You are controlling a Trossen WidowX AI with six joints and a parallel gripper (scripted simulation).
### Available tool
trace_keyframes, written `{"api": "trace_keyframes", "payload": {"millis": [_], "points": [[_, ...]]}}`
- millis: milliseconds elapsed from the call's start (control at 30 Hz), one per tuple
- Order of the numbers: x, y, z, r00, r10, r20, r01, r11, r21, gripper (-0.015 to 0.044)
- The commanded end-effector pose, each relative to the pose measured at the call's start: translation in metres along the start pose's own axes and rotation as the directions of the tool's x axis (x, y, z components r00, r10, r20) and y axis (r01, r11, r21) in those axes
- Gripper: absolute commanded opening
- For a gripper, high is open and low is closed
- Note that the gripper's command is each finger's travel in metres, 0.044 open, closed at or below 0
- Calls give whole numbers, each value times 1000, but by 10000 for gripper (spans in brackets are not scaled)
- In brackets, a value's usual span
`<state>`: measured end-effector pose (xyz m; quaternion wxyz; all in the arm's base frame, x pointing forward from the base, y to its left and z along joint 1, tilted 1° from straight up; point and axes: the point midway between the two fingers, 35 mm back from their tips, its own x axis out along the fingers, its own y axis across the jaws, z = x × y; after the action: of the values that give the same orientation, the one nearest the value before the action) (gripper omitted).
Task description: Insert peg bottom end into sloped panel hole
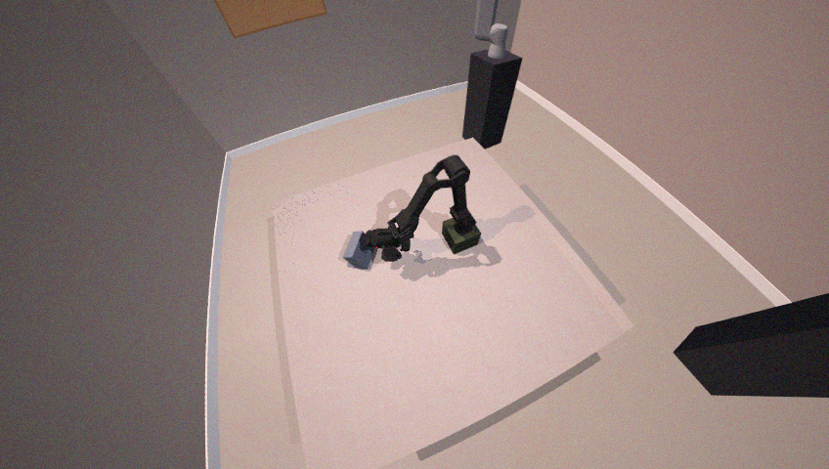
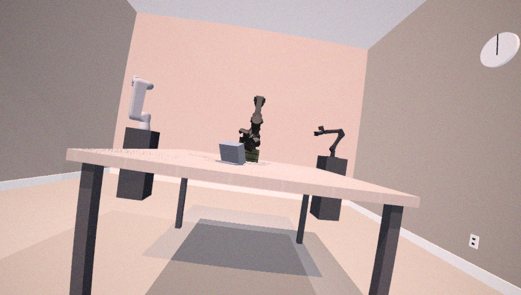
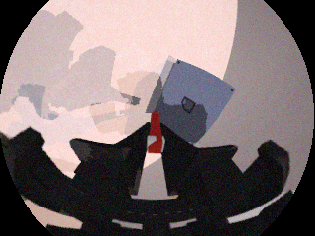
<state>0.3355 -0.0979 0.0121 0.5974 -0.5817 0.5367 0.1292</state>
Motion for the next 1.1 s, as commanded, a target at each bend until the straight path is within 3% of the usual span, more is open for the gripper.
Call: {"api": "trace_keyframes", "payload": {"millis": [0,1067], "points": [[-1,1,2,1000,-18,-7,18,999,-44,0],[-10,6,17,986,-165,-28,143,917,-373,0]]}}
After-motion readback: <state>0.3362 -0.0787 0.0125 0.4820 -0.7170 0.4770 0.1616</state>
